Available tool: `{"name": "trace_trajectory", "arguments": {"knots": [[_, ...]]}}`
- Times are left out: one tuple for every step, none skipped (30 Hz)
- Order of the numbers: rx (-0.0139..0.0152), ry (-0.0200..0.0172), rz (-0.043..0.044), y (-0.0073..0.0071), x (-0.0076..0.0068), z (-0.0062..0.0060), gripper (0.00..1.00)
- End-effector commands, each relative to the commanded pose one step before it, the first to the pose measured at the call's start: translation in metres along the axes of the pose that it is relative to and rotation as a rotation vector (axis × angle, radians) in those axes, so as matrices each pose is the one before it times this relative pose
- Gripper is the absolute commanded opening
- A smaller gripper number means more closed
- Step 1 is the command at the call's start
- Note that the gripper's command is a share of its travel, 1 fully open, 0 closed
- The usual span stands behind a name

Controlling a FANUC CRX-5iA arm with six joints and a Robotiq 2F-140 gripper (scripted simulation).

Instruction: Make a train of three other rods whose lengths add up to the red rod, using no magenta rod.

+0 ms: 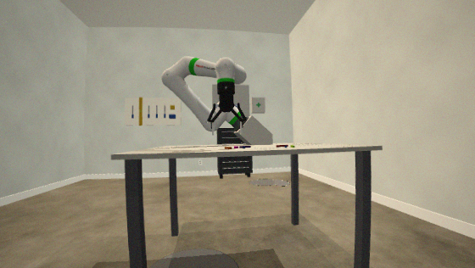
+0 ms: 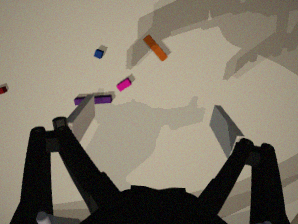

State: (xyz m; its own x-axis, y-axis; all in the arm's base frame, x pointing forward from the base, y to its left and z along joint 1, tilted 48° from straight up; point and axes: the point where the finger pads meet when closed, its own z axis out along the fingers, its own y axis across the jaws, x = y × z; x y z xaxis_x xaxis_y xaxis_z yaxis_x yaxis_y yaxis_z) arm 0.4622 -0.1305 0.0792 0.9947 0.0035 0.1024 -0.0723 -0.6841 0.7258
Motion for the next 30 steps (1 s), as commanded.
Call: {"name": "trace_trajectory", "arguments": {"knots": [[-0.00795,0.00738,0.16718,-0.00008,0.00021,-0.00015,1.0],[0.00001,0.0,0.02342,0.00001,0.00002,0.00001,1.0],[0.00001,-0.00001,0.02338,0.00001,0.00002,0.00001,1.0],[0.00001,-0.00001,0.02565,0.00001,0.00002,0.00001,1.0],[0.00001,-0.00001,0.02693,0.00001,0.00002,0.00001,1.0],[0.00001,-0.00001,0.02737,0.00001,0.00002,0.00001,1.0],[0.00001,-0.00001,0.02746,0.00001,0.00002,0.00001,1.0],[0.00001,-0.00001,0.02746,0.00001,0.00002,0.00001,1.0],[0.00001,-0.00001,0.02745,0.00001,0.00002,0.00001,1.0],[0.00001,-0.00001,0.02744,0.00001,0.00002,0.00001,1.0],[0.00001,-0.00001,0.02744,0.00001,0.00002,0.00001,1.0],[0.00001,-0.00001,0.02744,0.00001,0.00002,0.00001,1.0],[0.00001,-0.00001,0.02744,0.0,0.00002,0.00001,1.0],[0.00001,-0.00001,0.02743,0.0,0.00002,0.00001,1.0],[0.00001,-0.00001,0.02744,0.0,0.00002,0.00001,1.0],[0.0,0.0,0.0,0.0,0.0,0.0,1.0],[0.0,0.0,0.0,0.0,0.0,0.0,1.0],[0.00002,-0.00002,0.03968,0.0,0.00003,0.00001,1.0],[0.00001,-0.00001,0.03217,0.0,0.00003,0.00001,1.0],[0.00001,-0.00001,0.02499,0.0,0.00002,0.00001,1.0],[0.00001,-0.00001,0.01833,0.0,0.00002,0.00001,1.0],[0.0,-0.00001,0.01239,0.0,0.00001,0.0,1.0],[0.0,0.0,0.00738,0.0,0.00001,0.0,1.0],[0.0,0.0,0.00354,0.0,0.0,0.0,1.0],[0.0,0.0,0.0011,0.0,0.0,0.0,1.0],[0.0,0.0,0.00014,0.0,0.0,0.0,1.0],[0.0,0.0,0.0,0.0,0.0,0.0,1.0],[0.0,0.0,0.0,0.0,0.0,0.0,1.0],[0.0,0.0,0.0,0.0,0.0,0.0,1.0],[0.0,0.0,0.0,0.0,0.0,0.0,1.0]]}}
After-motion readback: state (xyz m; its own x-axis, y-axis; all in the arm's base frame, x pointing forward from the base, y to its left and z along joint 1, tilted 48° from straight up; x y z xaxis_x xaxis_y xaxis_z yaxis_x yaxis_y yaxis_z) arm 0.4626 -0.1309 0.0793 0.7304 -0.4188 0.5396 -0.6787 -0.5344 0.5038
